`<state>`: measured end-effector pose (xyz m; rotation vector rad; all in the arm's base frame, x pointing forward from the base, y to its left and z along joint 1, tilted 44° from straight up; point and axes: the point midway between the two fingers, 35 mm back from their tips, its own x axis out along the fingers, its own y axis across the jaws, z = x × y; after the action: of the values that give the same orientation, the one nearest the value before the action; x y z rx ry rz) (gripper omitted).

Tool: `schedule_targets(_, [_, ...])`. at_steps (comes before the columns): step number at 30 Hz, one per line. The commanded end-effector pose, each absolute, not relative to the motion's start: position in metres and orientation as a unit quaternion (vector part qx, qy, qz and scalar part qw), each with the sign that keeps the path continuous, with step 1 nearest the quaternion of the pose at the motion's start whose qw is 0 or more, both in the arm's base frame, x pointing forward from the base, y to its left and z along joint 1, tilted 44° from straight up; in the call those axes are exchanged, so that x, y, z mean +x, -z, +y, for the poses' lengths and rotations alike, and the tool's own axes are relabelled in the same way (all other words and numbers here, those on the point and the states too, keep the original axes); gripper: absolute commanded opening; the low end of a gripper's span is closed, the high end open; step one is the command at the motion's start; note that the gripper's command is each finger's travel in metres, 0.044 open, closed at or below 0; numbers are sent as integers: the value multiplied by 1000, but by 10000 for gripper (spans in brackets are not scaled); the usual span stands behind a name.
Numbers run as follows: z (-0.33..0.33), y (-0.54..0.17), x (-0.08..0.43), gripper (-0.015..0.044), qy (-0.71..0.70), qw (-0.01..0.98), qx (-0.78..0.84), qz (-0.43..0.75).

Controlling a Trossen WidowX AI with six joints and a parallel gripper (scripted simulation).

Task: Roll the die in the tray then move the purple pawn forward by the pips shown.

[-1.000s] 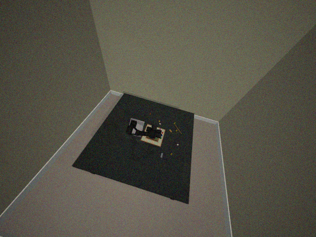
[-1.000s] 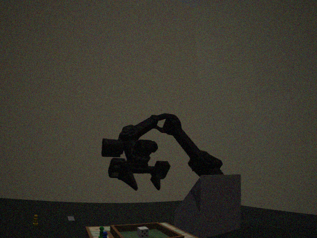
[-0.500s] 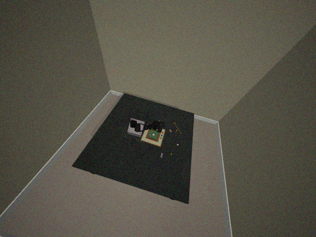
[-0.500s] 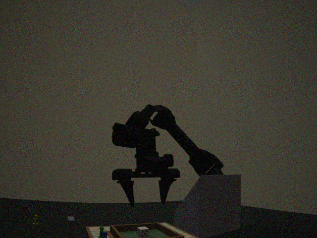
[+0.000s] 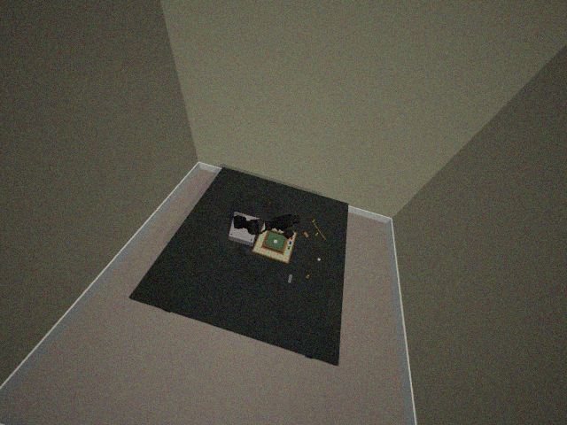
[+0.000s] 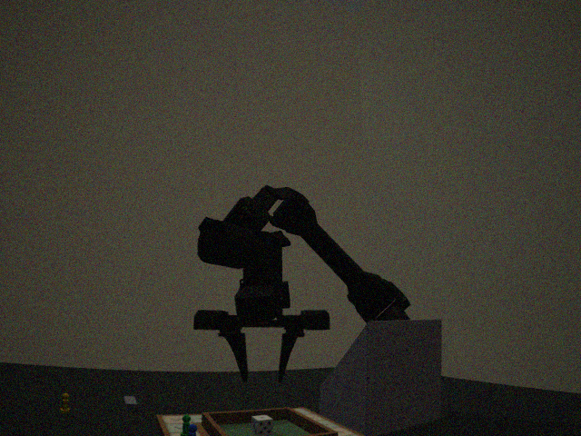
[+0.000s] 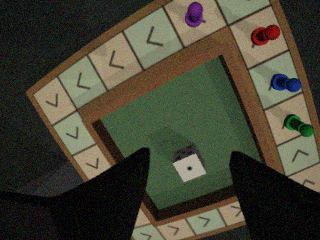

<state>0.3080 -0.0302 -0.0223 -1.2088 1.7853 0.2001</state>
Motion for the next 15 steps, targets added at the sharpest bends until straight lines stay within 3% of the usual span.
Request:
schedule_targets(1, [-18, 46, 331, 200, 111, 575, -370, 721])
schedule_targets(9, [-1, 83, 353, 200, 368, 668, -149, 629])
schedule_targets(15, [4, 96, 360, 200, 439, 681, -76, 582])
